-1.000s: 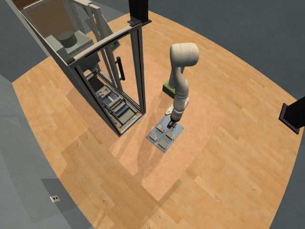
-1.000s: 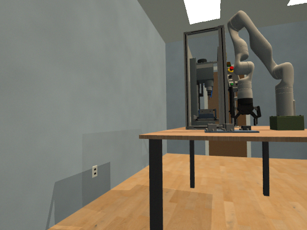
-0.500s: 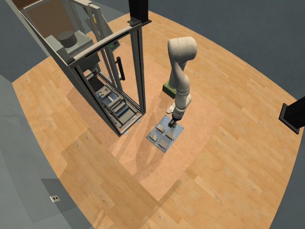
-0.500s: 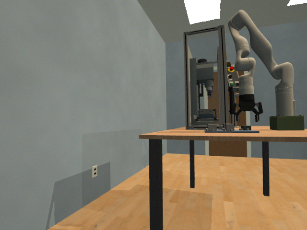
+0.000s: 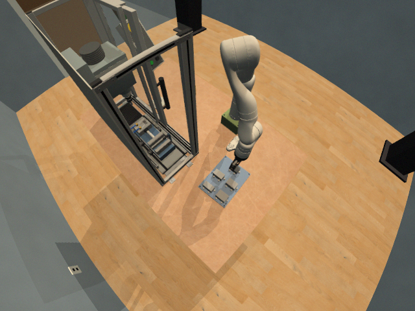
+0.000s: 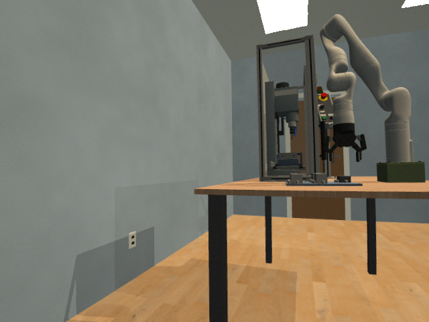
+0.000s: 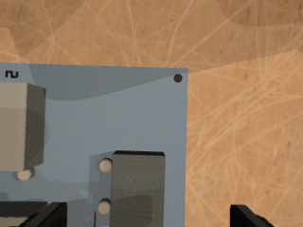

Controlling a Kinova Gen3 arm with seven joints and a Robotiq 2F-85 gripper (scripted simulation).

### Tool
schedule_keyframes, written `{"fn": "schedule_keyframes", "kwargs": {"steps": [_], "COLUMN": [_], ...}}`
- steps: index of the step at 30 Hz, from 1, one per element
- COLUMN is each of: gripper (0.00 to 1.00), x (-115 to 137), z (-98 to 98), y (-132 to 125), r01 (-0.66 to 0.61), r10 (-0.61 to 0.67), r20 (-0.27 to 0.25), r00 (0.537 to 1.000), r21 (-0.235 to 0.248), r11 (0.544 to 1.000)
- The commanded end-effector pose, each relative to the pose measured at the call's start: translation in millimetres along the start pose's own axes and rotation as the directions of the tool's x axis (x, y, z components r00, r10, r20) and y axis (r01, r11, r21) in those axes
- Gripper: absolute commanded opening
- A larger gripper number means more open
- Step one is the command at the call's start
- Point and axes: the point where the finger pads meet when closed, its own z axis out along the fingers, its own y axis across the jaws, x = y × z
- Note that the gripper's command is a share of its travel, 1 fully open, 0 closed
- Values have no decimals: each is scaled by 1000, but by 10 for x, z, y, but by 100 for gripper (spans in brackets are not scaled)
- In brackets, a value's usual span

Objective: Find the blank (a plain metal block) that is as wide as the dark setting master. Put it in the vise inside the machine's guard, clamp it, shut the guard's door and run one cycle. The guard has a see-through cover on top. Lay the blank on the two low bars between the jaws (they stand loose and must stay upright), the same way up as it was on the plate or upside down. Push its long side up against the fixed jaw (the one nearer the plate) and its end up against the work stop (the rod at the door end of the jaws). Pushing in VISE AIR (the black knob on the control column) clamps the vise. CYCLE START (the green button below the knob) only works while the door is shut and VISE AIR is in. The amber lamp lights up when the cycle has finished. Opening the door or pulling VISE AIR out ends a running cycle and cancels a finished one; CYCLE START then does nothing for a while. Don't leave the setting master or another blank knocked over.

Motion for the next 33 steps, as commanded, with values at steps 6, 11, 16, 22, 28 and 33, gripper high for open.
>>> {"fn": "schedule_keyframes", "kwargs": {"steps": [6, 11, 16, 22, 28, 33], "gripper": [100, 100, 100, 100, 100, 100], "x": [7, 7, 9, 9, 9, 15], "z": [-322, -322, -299, -299, -299, -296], "y": [-77, -77, -46, -46, -46, -45], "r01": [-9, -9, -97, -233, -233, -319], "r10": [8, 8, 97, 233, 233, 319], "r20": [5, 5, 4, 5, 5, 3], "r00": [1000, 1000, 995, 973, 973, 948], "r21": [12, 12, 7, 7, 7, 3], "r11": [1000, 1000, 995, 973, 973, 948]}}
